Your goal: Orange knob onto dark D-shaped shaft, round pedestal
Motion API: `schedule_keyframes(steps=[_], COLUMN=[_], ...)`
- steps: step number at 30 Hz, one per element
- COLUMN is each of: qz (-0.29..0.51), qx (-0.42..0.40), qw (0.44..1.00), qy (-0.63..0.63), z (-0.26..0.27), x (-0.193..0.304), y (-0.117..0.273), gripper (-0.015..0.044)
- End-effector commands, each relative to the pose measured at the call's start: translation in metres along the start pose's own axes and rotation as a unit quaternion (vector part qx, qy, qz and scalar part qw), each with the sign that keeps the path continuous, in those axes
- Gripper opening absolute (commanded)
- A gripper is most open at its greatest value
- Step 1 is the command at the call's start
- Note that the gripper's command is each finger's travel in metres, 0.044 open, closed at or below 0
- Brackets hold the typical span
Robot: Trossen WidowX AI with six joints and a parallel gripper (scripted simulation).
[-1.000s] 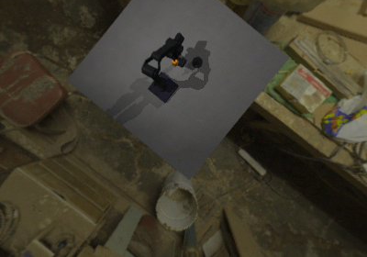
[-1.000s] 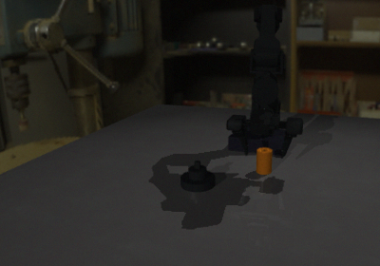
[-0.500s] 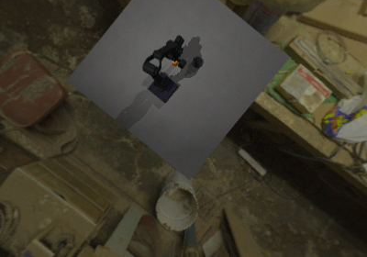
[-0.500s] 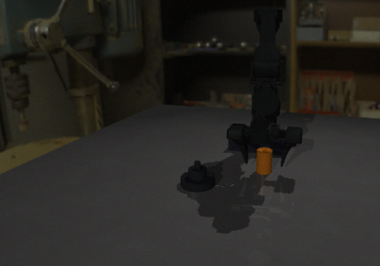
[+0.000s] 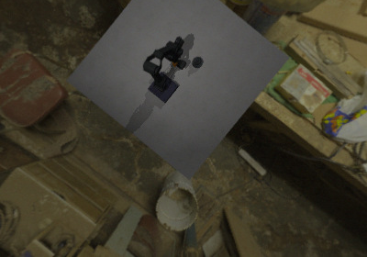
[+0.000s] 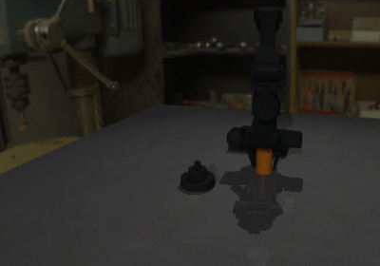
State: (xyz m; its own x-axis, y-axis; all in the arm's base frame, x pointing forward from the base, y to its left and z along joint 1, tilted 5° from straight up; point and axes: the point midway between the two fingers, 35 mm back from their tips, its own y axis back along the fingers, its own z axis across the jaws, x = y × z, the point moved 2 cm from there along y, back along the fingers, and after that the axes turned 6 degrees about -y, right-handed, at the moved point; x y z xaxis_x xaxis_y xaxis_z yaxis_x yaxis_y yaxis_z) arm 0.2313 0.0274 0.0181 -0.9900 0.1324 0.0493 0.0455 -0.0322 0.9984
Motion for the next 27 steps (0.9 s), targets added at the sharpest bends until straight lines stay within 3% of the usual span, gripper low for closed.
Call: schedule_keyframes(steps=[1, 6, 11, 27], qz=[0.001, 0.001, 0.001, 0.0], qx=[0.001, 0.001, 0.001, 0.001], qw=[1.0, 1.0, 1.0, 1.0], qy=[-0.003, -0.003, -0.003, -0.003], z=[0.0, 0.0, 0.001, 0.003], x=[0.001, 0.001, -0.003, -0.015], y=[-0.001, -0.001, 0.011, 0.093], gripper=[0.0171, 0.0138, 0.0006, 0.0])
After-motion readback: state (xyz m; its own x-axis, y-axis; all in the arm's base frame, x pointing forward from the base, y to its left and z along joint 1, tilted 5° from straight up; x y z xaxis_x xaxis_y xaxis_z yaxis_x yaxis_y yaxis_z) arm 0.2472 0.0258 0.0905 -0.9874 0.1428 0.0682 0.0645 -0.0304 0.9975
